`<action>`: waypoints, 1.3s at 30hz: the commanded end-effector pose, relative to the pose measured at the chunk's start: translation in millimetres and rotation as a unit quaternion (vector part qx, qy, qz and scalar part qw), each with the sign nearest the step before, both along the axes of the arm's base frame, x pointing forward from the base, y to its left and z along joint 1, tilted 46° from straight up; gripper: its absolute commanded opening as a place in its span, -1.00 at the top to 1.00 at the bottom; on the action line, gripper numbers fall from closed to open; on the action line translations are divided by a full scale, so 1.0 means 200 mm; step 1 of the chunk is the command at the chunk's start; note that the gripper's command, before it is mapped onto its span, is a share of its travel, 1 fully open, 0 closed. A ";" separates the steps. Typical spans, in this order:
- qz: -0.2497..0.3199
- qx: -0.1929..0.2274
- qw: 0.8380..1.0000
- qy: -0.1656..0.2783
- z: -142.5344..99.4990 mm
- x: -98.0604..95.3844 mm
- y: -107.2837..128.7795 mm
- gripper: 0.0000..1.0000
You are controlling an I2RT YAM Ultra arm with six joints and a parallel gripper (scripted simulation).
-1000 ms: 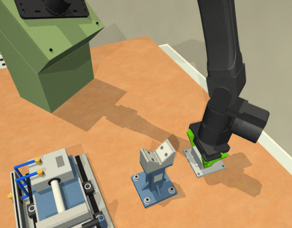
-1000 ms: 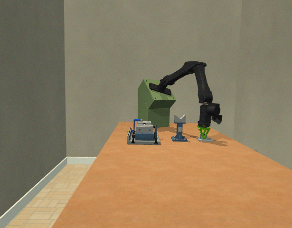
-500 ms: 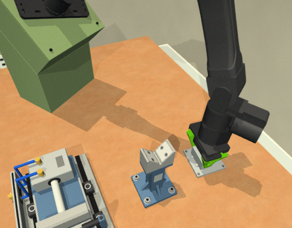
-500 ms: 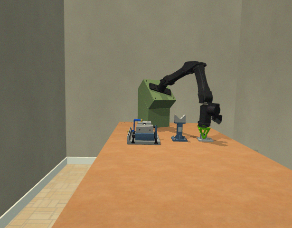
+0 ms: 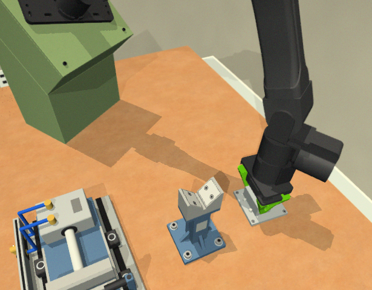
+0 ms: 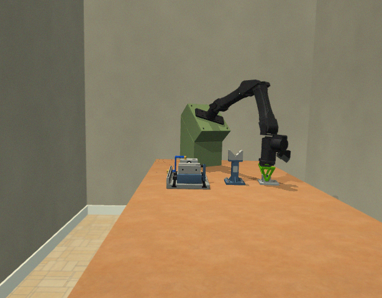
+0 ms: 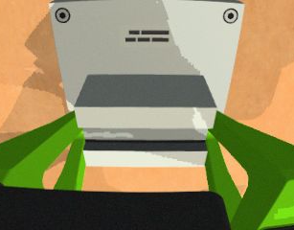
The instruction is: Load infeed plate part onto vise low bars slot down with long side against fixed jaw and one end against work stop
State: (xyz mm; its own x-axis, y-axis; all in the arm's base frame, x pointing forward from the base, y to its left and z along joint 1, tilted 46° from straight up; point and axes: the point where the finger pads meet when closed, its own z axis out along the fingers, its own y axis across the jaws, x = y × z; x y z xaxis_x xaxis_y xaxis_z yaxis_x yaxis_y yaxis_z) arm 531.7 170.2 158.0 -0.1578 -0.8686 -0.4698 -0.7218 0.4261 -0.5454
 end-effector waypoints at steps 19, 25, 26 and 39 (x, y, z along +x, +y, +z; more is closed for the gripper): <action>0.002 0.003 1.000 -0.003 0.09 -0.07 -0.01 1.00; 0.001 0.003 1.000 -0.001 0.11 -0.11 -0.03 1.00; 0.001 0.003 1.000 -0.001 0.11 -0.11 -0.03 1.00; 0.000 0.002 1.000 -0.002 0.26 -0.24 -0.10 1.00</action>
State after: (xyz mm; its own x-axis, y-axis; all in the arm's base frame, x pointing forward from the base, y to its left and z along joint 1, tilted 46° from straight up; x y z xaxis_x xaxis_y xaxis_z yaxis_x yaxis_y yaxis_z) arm 494.5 159.4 191.4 -0.1588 -0.8695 -0.4677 -0.7255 0.4241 -0.5421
